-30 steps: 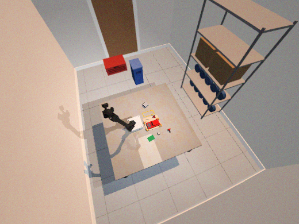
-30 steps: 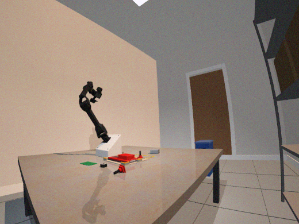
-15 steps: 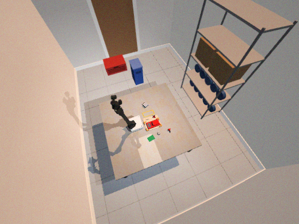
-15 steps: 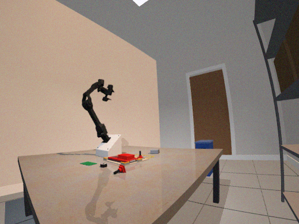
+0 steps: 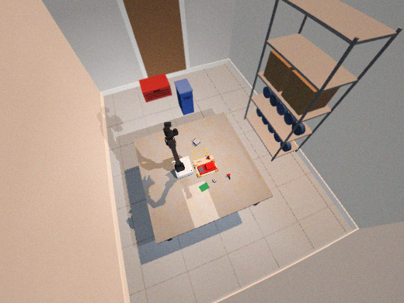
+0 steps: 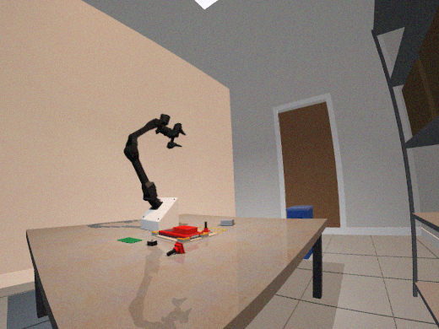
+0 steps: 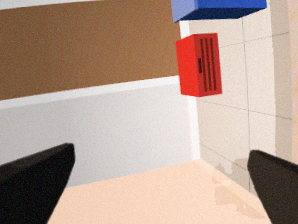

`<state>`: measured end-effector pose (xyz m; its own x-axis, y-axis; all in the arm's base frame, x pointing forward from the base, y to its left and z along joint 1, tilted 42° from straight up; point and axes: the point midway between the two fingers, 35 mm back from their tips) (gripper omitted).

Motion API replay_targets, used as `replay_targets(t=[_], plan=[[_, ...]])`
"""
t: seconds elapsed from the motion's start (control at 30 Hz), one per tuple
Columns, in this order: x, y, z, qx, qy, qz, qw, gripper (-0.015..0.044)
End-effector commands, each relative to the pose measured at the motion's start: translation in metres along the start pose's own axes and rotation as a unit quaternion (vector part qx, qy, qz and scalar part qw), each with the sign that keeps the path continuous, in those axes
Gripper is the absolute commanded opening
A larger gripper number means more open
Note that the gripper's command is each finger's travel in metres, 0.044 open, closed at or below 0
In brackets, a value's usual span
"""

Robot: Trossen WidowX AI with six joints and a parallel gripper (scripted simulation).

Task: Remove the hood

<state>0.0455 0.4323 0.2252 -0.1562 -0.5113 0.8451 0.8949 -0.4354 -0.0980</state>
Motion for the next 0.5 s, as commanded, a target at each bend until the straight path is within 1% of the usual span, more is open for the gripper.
replay_targets(t=[0.0,0.23,0.47], plan=[[-0.013,0.039,0.001,0.013,-0.012,-0.044,0.999,0.0440],[-0.028,0.113,0.001,0.033,-0.039,-0.114,0.992,0.0440],[-0.030,0.184,-0.008,0.034,-0.068,-0.166,0.983,0.0440]])
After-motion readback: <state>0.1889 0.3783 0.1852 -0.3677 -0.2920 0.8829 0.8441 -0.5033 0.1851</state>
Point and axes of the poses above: the point midway between the two fingers, 35 mm back from their tips, its own x axis back along the fingers, its own z axis across the jaws, y = z × x, and after that the axes turned 13 degrees about -x, right-handed
